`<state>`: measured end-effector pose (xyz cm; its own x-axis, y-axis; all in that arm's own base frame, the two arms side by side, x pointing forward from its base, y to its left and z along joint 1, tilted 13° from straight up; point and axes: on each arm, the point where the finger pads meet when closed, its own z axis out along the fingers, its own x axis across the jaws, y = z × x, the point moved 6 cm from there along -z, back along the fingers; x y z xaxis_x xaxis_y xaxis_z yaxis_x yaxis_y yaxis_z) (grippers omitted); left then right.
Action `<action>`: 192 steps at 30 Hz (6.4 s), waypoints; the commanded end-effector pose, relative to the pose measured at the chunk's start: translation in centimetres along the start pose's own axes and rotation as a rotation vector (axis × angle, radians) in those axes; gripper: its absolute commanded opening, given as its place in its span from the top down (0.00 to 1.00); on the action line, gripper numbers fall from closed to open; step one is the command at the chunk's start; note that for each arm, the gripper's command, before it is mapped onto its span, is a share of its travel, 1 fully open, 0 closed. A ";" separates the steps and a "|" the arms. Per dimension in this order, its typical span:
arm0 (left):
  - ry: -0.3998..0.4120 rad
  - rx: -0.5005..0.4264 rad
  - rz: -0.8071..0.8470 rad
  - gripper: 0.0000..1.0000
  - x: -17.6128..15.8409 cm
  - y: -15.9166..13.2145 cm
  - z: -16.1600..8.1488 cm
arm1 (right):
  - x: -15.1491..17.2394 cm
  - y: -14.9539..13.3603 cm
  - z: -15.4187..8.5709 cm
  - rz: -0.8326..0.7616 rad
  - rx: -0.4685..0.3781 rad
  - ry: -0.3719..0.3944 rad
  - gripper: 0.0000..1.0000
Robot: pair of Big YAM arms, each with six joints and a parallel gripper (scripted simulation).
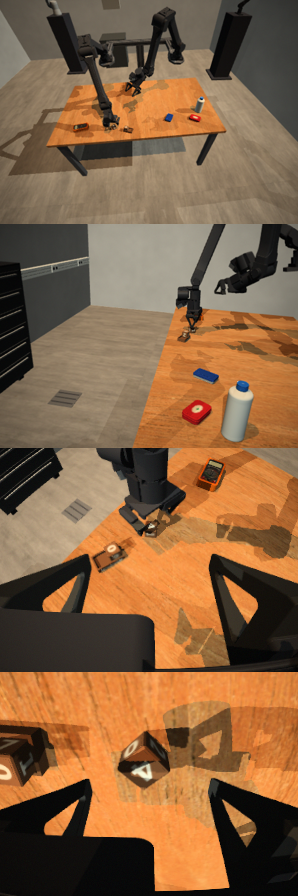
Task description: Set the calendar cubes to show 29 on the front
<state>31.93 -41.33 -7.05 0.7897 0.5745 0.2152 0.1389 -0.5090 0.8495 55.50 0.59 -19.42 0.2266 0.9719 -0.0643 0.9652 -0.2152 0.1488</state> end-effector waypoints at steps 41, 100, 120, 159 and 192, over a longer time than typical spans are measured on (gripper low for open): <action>0.001 -0.023 0.006 0.00 0.1 1.1 0.5 | -6.9 0.8 -2.5 1.640 0.127 0.291 0.00; 0.001 -0.023 0.006 0.00 0.1 1.1 0.5 | -5.5 0.4 1.5 -0.091 -0.697 0.479 0.45; 0.001 -0.023 0.006 0.00 0.1 1.1 0.5 | -5.6 -6.2 3.9 -0.693 -0.979 0.323 0.45; 0.001 -0.016 0.000 0.00 0.1 0.8 0.2 | -2.8 -4.0 5.5 -0.680 -0.963 0.356 0.45; 0.001 -0.016 0.000 0.00 0.1 0.8 0.2 | -2.7 -2.4 5.3 -0.683 -0.988 0.340 0.65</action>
<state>31.93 -41.33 -7.05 0.7897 0.5745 0.2152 0.1389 -0.5090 0.8495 53.02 -2.02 -25.14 -0.4705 0.8635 -0.1817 0.3329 0.3644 0.8697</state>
